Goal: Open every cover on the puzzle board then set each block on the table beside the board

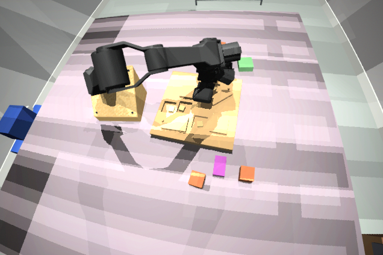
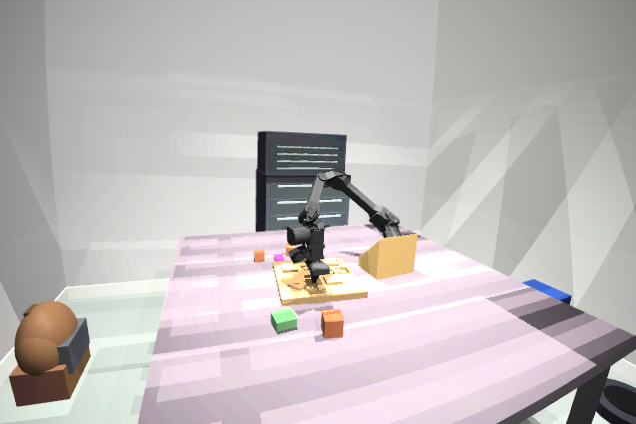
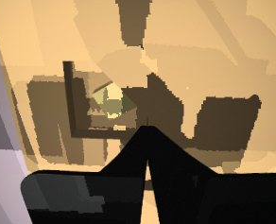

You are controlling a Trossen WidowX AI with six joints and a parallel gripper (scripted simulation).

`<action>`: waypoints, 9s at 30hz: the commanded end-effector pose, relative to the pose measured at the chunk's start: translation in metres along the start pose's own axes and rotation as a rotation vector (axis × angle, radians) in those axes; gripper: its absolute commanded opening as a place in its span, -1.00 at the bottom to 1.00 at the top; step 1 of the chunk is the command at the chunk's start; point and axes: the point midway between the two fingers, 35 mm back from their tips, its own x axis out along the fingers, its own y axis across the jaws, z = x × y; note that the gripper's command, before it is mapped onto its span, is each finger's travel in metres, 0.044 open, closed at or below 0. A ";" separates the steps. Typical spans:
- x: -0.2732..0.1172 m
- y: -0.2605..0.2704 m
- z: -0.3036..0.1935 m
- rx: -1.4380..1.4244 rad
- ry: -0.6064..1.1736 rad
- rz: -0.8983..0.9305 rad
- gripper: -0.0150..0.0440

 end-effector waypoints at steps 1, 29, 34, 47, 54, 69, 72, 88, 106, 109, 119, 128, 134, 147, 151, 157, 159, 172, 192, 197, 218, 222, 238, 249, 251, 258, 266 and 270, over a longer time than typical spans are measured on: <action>0.002 -0.004 -0.001 -0.006 0.004 -0.009 -0.49; 0.002 -0.031 0.017 -0.006 0.003 -0.010 -0.49; 0.002 -0.036 0.021 -0.006 0.003 -0.010 -0.49; 0.002 -0.043 0.032 -0.006 0.003 -0.011 -0.49; 0.002 -0.048 0.039 -0.005 0.002 -0.011 -0.49; -0.012 -0.050 0.043 -0.005 0.002 -0.010 -0.49; -0.016 -0.050 0.043 -0.005 0.002 -0.009 -0.49; -0.037 -0.050 0.044 -0.005 0.003 -0.008 -0.49; -0.055 -0.066 -0.001 -0.022 0.004 -0.009 -0.49; -0.057 -0.071 -0.016 -0.025 0.005 -0.009 -0.49; -0.061 -0.087 -0.069 -0.034 0.008 -0.009 -0.49; -0.058 -0.096 -0.116 -0.042 0.010 -0.010 -0.49; -0.050 -0.096 -0.118 -0.042 0.010 -0.010 -0.49; -0.006 -0.096 -0.121 -0.042 0.010 -0.013 -0.49; -0.004 -0.096 -0.121 -0.042 0.010 -0.013 -0.49; 0.002 -0.096 -0.122 -0.042 0.010 -0.013 -0.49; 0.004 -0.096 -0.122 -0.042 0.010 -0.013 -0.49; 0.005 -0.096 -0.122 -0.042 0.010 -0.013 -0.49; 0.006 -0.094 -0.127 -0.043 0.010 -0.013 -0.49; 0.008 -0.090 -0.134 -0.043 0.010 -0.013 -0.49; 0.008 -0.089 -0.137 -0.036 0.010 -0.013 -0.49; 0.008 -0.089 -0.137 -0.036 0.010 -0.013 -0.49; 0.008 -0.089 -0.137 -0.036 0.010 -0.013 -0.49; 0.000 -0.089 -0.133 -0.049 0.006 -0.010 -0.49; -0.002 -0.089 -0.132 -0.053 0.008 -0.011 -0.49; -0.019 -0.087 -0.131 -0.061 0.009 -0.008 0.00; -0.054 -0.089 -0.131 -0.062 0.011 -0.009 0.00; -0.056 -0.089 -0.131 -0.062 0.011 -0.010 0.00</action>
